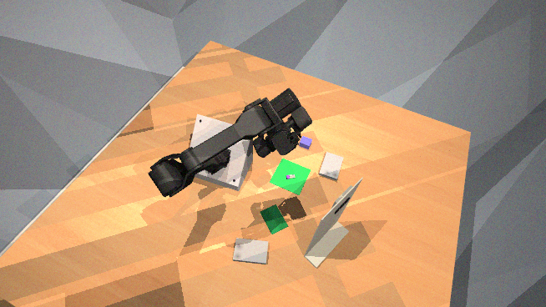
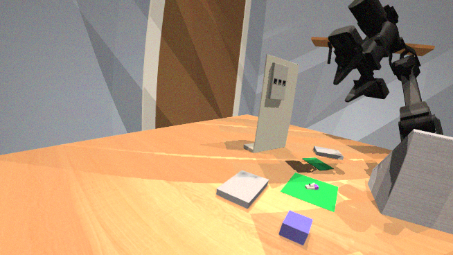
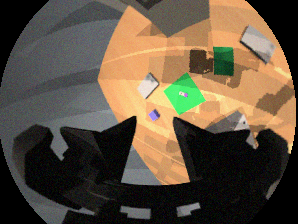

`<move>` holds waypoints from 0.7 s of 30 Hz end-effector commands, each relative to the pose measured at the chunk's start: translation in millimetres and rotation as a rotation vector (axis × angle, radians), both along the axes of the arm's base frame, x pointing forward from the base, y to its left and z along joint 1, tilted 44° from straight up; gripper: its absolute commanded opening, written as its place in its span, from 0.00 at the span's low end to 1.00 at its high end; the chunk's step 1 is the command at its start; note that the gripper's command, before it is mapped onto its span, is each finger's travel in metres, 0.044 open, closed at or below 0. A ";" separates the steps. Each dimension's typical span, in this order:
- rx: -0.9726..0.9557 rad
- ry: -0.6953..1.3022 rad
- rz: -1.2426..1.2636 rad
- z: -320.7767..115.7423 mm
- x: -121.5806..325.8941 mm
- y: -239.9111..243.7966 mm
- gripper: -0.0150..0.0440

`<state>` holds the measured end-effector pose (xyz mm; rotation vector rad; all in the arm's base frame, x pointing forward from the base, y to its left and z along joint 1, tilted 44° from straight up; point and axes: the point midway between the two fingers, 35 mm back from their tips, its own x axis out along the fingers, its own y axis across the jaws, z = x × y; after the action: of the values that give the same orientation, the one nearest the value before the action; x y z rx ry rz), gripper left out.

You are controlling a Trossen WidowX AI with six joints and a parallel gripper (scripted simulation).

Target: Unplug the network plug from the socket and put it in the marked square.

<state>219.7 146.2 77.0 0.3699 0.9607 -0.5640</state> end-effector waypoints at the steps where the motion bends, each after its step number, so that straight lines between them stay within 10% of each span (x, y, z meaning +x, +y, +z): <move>1: -0.002 -0.003 -0.004 1.6 0.0 0.4 0.83; 5: -0.002 -0.003 -0.004 1.6 0.0 0.4 1.00; 21: -0.002 -0.003 -0.004 1.6 0.0 0.4 1.00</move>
<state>219.7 147.2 78.3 0.3708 0.9600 -0.5631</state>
